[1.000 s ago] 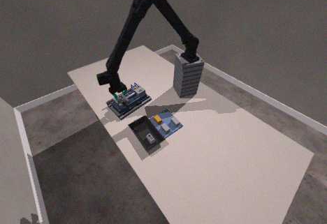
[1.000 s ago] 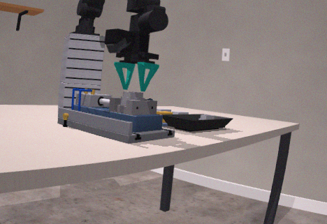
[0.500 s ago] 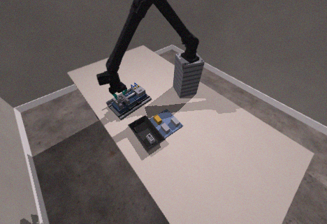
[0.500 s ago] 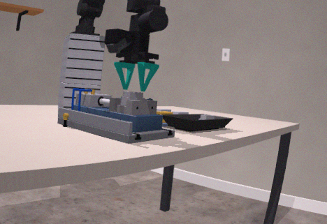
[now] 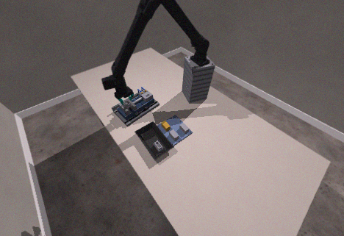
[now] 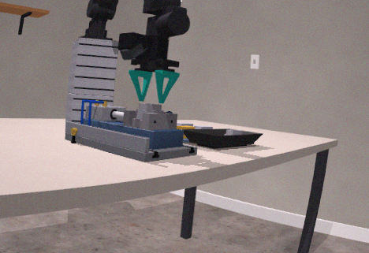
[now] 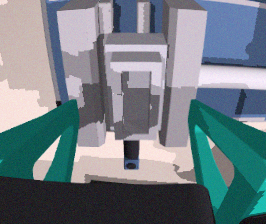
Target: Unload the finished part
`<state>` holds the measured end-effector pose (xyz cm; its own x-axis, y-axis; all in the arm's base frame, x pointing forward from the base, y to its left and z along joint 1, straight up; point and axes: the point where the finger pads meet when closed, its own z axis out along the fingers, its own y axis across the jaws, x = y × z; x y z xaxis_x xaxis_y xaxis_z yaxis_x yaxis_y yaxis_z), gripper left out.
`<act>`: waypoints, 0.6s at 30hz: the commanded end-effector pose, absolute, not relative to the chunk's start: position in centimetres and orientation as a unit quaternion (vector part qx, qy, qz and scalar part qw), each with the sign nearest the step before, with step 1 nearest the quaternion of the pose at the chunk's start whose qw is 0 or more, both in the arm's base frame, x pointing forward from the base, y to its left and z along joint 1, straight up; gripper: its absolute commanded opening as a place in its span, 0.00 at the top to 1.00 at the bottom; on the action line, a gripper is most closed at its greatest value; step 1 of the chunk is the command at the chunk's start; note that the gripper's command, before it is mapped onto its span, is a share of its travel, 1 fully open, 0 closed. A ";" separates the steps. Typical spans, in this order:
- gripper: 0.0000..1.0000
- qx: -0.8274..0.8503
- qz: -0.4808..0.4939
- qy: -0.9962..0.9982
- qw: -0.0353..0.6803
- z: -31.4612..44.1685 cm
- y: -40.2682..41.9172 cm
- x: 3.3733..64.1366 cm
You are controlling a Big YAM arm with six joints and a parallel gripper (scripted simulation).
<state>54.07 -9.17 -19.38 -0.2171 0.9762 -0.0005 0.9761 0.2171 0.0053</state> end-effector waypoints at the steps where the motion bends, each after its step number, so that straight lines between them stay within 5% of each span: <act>1: 0.36 0.624 0.008 0.781 0.019 -18.3 -8.9 56.4; 18: 0.36 0.624 0.008 0.781 0.018 -18.1 -8.9 55.6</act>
<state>54.07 -9.17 -19.38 -0.2171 0.9762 -0.0005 0.9761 0.2171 0.0053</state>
